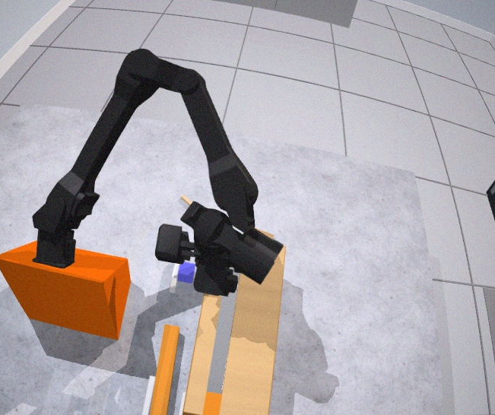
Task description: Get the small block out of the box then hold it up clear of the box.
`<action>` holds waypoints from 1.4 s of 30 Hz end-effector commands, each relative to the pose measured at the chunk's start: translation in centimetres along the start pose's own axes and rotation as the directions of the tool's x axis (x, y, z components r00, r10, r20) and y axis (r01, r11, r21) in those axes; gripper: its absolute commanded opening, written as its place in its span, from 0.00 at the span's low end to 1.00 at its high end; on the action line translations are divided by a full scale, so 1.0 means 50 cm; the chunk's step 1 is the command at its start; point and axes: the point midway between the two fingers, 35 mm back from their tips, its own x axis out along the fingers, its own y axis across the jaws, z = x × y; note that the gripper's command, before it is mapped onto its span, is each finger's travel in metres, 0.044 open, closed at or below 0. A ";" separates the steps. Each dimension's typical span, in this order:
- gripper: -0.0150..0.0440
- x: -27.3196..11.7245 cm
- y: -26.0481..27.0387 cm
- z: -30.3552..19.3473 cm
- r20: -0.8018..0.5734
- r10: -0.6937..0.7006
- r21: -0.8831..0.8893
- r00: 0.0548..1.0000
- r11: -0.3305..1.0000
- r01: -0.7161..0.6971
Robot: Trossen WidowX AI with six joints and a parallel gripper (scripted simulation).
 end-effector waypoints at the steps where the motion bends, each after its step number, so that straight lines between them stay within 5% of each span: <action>1: 0.75 0.003 -0.008 -0.009 0.032 0.000 -0.257 0.999 0.966 0.008; 5: 0.74 0.006 -0.021 -0.025 0.088 0.009 -0.682 0.996 0.730 0.054; 11: 0.74 0.010 -0.039 -0.045 0.167 0.041 -0.983 0.985 0.082 0.164; 18: 0.74 0.012 -0.056 -0.065 0.243 0.105 -0.679 0.964 -0.692 0.246; 22: 0.74 0.012 -0.063 -0.073 0.269 0.138 -0.415 0.953 -0.876 0.244; 27: 0.74 0.012 -0.069 -0.082 0.290 0.179 -0.051 0.940 -0.978 0.202; 32: 0.74 0.011 -0.075 -0.091 0.308 0.226 0.324 0.924 -0.938 0.122; 42: 0.74 0.008 -0.085 -0.108 0.320 0.323 0.858 0.890 -0.496 -0.128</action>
